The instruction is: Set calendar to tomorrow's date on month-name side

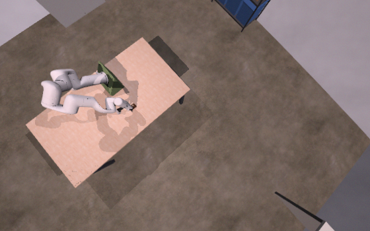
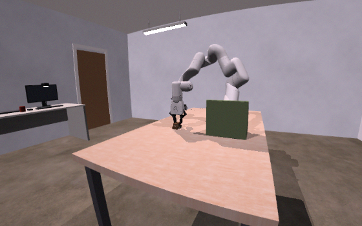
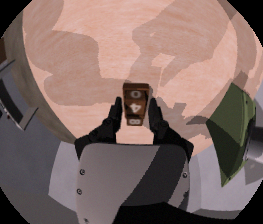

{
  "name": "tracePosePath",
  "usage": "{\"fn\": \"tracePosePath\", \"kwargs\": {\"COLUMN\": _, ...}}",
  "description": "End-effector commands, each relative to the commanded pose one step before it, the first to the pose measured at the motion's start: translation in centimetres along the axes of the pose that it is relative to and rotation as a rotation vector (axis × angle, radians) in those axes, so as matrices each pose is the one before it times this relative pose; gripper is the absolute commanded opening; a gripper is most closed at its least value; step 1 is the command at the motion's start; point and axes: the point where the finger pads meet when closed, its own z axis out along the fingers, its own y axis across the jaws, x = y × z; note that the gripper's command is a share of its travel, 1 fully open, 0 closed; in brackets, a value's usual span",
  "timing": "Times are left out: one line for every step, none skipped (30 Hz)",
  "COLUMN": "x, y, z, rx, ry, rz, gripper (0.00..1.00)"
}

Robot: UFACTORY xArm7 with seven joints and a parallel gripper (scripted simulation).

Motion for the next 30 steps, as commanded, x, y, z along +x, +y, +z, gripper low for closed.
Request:
{"fn": "tracePosePath", "kwargs": {"x": -0.115, "y": -0.135, "z": 0.436, "rx": 0.00362, "ry": -0.00211, "rz": -0.00056, "gripper": 0.47}}
{"fn": "tracePosePath", "kwargs": {"x": 0.000, "y": 0.001, "z": 0.124, "rx": -0.00001, "ry": -0.00001, "rz": -0.00001, "gripper": 0.47}}
{"fn": "tracePosePath", "kwargs": {"x": 0.000, "y": -0.001, "z": 0.109, "rx": 0.00001, "ry": 0.00001, "rz": 0.00001, "gripper": 0.47}}
{"fn": "tracePosePath", "kwargs": {"x": 0.000, "y": 0.000, "z": 0.093, "rx": 0.00000, "ry": 0.00000, "rz": 0.00000, "gripper": 0.47}}
{"fn": "tracePosePath", "kwargs": {"x": 0.000, "y": 0.000, "z": 0.077, "rx": 0.00000, "ry": 0.00000, "rz": 0.00000, "gripper": 0.47}}
{"fn": "tracePosePath", "kwargs": {"x": 0.000, "y": 0.000, "z": 0.060, "rx": 0.00000, "ry": 0.00000, "rz": 0.00000, "gripper": 0.47}}
{"fn": "tracePosePath", "kwargs": {"x": 0.000, "y": 0.000, "z": 0.043, "rx": 0.00000, "ry": 0.00000, "rz": 0.00000, "gripper": 0.47}}
{"fn": "tracePosePath", "kwargs": {"x": 0.000, "y": 0.000, "z": 0.028, "rx": 0.00000, "ry": 0.00000, "rz": 0.00000, "gripper": 0.47}}
{"fn": "tracePosePath", "kwargs": {"x": 0.000, "y": 0.000, "z": 0.016, "rx": 0.00000, "ry": 0.00000, "rz": 0.00000, "gripper": 0.47}}
{"fn": "tracePosePath", "kwargs": {"x": 0.000, "y": 0.000, "z": 0.006, "rx": 0.00000, "ry": 0.00000, "rz": 0.00000, "gripper": 0.47}}
{"fn": "tracePosePath", "kwargs": {"x": 0.000, "y": 0.000, "z": 0.001, "rx": 0.00000, "ry": 0.00000, "rz": 0.00000, "gripper": 0.47}}
{"fn": "tracePosePath", "kwargs": {"x": 0.000, "y": 0.000, "z": 0.000, "rx": 0.00000, "ry": 0.00000, "rz": 0.00000, "gripper": 0.47}}
{"fn": "tracePosePath", "kwargs": {"x": 0.000, "y": 0.000, "z": 0.000, "rx": 0.00000, "ry": 0.00000, "rz": 0.00000, "gripper": 0.47}}
{"fn": "tracePosePath", "kwargs": {"x": 0.000, "y": 0.000, "z": 0.000, "rx": 0.00000, "ry": 0.00000, "rz": 0.00000, "gripper": 0.47}}
{"fn": "tracePosePath", "kwargs": {"x": 0.000, "y": 0.000, "z": 0.000, "rx": 0.00000, "ry": 0.00000, "rz": 0.00000, "gripper": 0.47}}
{"fn": "tracePosePath", "kwargs": {"x": 0.000, "y": 0.000, "z": 0.000, "rx": 0.00000, "ry": 0.00000, "rz": 0.00000, "gripper": 0.47}}
{"fn": "tracePosePath", "kwargs": {"x": 0.000, "y": 0.000, "z": 0.000, "rx": 0.00000, "ry": 0.00000, "rz": 0.00000, "gripper": 0.47}}
{"fn": "tracePosePath", "kwargs": {"x": 0.000, "y": 0.000, "z": 0.000, "rx": 0.00000, "ry": 0.00000, "rz": 0.00000, "gripper": 0.47}}
{"fn": "tracePosePath", "kwargs": {"x": 0.000, "y": 0.000, "z": 0.000, "rx": 0.00000, "ry": 0.00000, "rz": 0.00000, "gripper": 0.47}}
{"fn": "tracePosePath", "kwargs": {"x": 0.000, "y": 0.000, "z": 0.000, "rx": 0.00000, "ry": 0.00000, "rz": 0.00000, "gripper": 0.47}}
{"fn": "tracePosePath", "kwargs": {"x": 0.000, "y": 0.000, "z": 0.000, "rx": 0.00000, "ry": 0.00000, "rz": 0.00000, "gripper": 0.47}}
{"fn": "tracePosePath", "kwargs": {"x": 0.000, "y": 0.000, "z": 0.000, "rx": 0.00000, "ry": 0.00000, "rz": 0.00000, "gripper": 0.47}}
{"fn": "tracePosePath", "kwargs": {"x": 0.000, "y": 0.000, "z": 0.000, "rx": 0.00000, "ry": 0.00000, "rz": 0.00000, "gripper": 0.47}}
{"fn": "tracePosePath", "kwargs": {"x": 0.000, "y": 0.000, "z": 0.000, "rx": 0.00000, "ry": 0.00000, "rz": 0.00000, "gripper": 0.47}}
{"fn": "tracePosePath", "kwargs": {"x": 0.000, "y": 0.000, "z": 0.000, "rx": 0.00000, "ry": 0.00000, "rz": 0.00000, "gripper": 0.47}}
{"fn": "tracePosePath", "kwargs": {"x": 0.000, "y": 0.000, "z": 0.000, "rx": 0.00000, "ry": 0.00000, "rz": 0.00000, "gripper": 0.47}}
{"fn": "tracePosePath", "kwargs": {"x": 0.000, "y": 0.000, "z": 0.000, "rx": 0.00000, "ry": 0.00000, "rz": 0.00000, "gripper": 0.47}}
{"fn": "tracePosePath", "kwargs": {"x": 0.000, "y": 0.000, "z": 0.000, "rx": 0.00000, "ry": 0.00000, "rz": 0.00000, "gripper": 0.47}}
{"fn": "tracePosePath", "kwargs": {"x": 0.000, "y": 0.000, "z": 0.000, "rx": 0.00000, "ry": 0.00000, "rz": 0.00000, "gripper": 0.47}}
{"fn": "tracePosePath", "kwargs": {"x": 0.000, "y": 0.000, "z": 0.000, "rx": 0.00000, "ry": 0.00000, "rz": 0.00000, "gripper": 0.47}}
